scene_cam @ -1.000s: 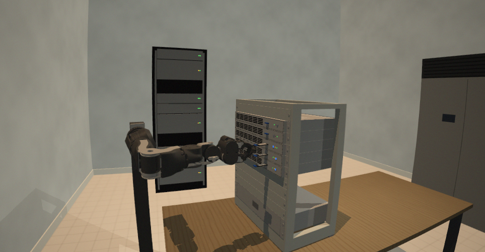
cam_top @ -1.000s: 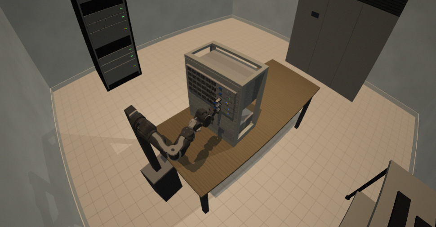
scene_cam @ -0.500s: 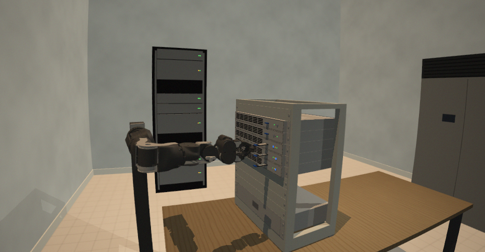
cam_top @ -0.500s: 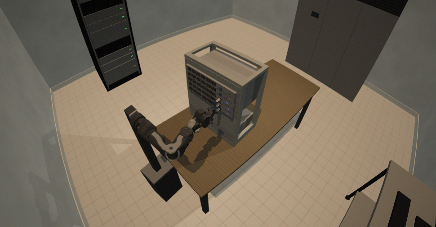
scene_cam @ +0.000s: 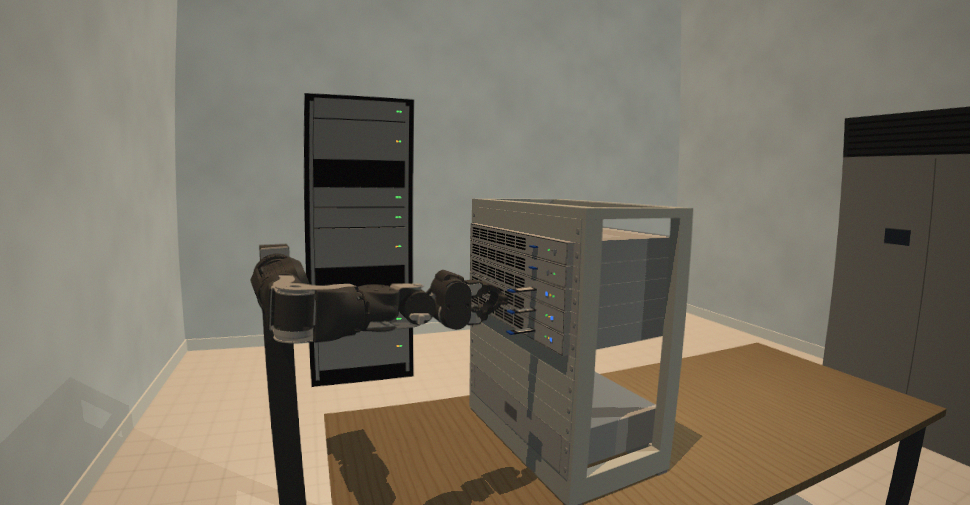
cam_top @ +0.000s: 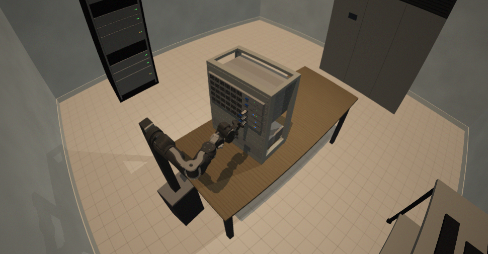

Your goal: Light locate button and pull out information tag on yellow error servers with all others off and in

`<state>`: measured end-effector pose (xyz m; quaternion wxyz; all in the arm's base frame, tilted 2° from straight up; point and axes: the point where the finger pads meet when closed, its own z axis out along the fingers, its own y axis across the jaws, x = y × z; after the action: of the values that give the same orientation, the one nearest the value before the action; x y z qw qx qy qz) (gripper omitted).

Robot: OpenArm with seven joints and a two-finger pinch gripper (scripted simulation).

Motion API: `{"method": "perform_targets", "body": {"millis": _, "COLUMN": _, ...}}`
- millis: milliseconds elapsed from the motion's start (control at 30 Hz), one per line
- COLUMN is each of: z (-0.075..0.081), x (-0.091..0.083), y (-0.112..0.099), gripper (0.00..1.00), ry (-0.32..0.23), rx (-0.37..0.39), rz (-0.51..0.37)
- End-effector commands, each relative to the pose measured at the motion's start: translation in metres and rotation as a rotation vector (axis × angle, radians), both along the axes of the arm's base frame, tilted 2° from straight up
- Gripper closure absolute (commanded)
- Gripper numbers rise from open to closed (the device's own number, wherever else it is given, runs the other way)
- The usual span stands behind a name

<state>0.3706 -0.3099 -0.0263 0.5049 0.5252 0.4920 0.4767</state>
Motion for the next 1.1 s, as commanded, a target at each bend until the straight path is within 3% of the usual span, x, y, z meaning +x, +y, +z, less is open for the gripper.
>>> {"method": "perform_targets", "body": {"millis": 0, "z": 0.0, "x": 0.0, "y": -0.001, "gripper": 1.0, "ry": -0.002, "rx": -0.002, "rz": -0.004}}
{"method": "perform_targets", "body": {"millis": 400, "z": 0.0, "x": -0.005, "y": 0.0, "gripper": 1.0, "ry": -0.002, "rx": -0.003, "rz": -0.002}}
{"method": "perform_targets", "body": {"millis": 767, "z": 0.0, "x": -0.044, "y": 0.0, "gripper": 1.0, "ry": -0.002, "rx": -0.005, "rz": -0.004}}
{"method": "perform_targets", "body": {"millis": 1067, "z": 0.0, "x": -0.052, "y": -0.001, "gripper": 1.0, "ry": -0.001, "rx": -0.005, "rz": -0.005}}
